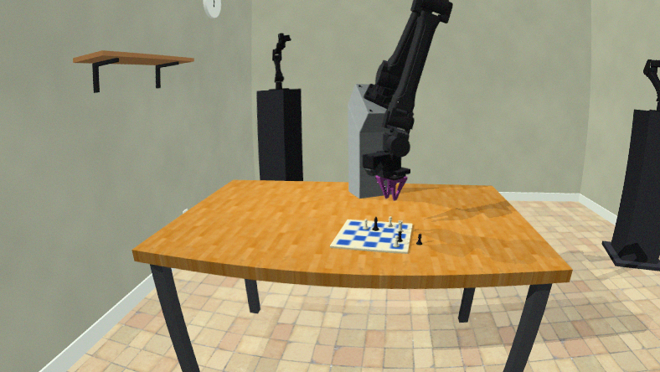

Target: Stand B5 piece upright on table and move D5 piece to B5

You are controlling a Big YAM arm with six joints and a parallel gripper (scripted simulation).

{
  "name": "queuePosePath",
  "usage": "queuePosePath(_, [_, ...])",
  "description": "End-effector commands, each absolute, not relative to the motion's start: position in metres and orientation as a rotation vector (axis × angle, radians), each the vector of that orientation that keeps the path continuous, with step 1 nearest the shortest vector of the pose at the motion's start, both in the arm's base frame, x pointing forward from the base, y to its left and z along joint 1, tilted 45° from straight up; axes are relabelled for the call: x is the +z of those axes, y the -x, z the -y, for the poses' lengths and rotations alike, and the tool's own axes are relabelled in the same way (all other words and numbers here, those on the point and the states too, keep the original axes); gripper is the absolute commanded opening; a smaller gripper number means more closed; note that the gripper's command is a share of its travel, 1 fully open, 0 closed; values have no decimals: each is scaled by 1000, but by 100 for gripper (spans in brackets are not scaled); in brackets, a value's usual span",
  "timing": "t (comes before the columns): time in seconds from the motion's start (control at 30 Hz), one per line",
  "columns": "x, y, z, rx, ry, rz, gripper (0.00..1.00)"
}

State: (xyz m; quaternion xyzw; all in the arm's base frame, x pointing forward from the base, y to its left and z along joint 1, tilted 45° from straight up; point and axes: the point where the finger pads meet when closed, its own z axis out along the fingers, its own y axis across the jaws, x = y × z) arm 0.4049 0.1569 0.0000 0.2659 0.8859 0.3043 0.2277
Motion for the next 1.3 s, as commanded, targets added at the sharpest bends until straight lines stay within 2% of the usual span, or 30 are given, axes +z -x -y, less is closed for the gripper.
queuePosePath(0.0, [0, -411, -163, 851, -735, -2429, 33])
queuePosePath(1.27, [-28, -436, -178, 852, -742, -2419, 33])
